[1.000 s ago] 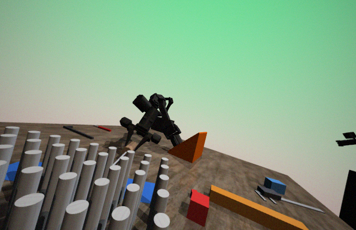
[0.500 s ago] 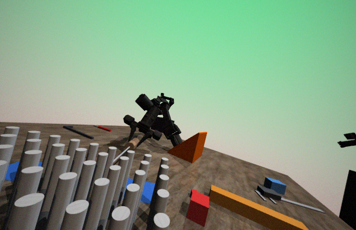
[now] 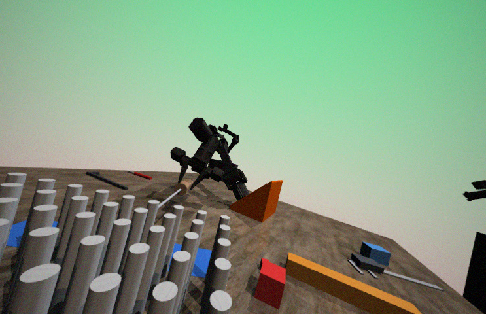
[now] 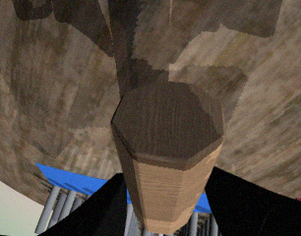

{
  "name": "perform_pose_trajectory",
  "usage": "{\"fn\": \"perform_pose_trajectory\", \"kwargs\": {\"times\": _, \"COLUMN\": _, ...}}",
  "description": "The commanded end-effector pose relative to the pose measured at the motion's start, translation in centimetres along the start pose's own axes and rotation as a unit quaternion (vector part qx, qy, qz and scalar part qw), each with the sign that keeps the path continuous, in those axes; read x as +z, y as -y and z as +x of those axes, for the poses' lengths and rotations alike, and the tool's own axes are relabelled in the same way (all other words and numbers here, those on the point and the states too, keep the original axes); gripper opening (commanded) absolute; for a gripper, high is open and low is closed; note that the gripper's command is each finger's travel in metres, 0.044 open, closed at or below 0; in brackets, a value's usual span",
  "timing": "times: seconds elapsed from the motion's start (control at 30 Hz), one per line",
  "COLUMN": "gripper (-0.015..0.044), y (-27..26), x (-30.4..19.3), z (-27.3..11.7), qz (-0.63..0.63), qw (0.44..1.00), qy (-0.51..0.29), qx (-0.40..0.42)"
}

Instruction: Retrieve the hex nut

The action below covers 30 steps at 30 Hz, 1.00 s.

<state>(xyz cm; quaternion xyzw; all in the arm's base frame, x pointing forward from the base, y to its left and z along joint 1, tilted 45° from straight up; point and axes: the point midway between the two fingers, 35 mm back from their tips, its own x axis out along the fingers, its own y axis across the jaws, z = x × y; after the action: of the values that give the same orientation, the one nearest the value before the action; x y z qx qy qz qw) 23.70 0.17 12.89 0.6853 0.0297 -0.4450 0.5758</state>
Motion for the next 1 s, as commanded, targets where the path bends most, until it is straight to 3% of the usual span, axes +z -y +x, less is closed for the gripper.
{"fn": "perform_pose_trajectory", "kwargs": {"times": 0.0, "gripper": 0.0000, "y": -0.8, "x": -1.3, "z": -1.6, "qz": 0.005, "qw": 1.000, "qy": -0.002, "qx": 0.000}}
{"fn": "perform_pose_trajectory", "kwargs": {"times": 0.63, "gripper": 0.0000, "y": -2.5, "x": -4.7, "z": -8.0, "qz": 0.001, "qw": 1.000, "qy": -0.003, "qx": 0.015}}
{"fn": "perform_pose_trajectory", "kwargs": {"times": 0.97, "gripper": 0.0000, "y": -4.0, "x": -2.8, "z": -6.4, "qz": 0.002, "qw": 1.000, "qy": 0.008, "qx": -0.026}}
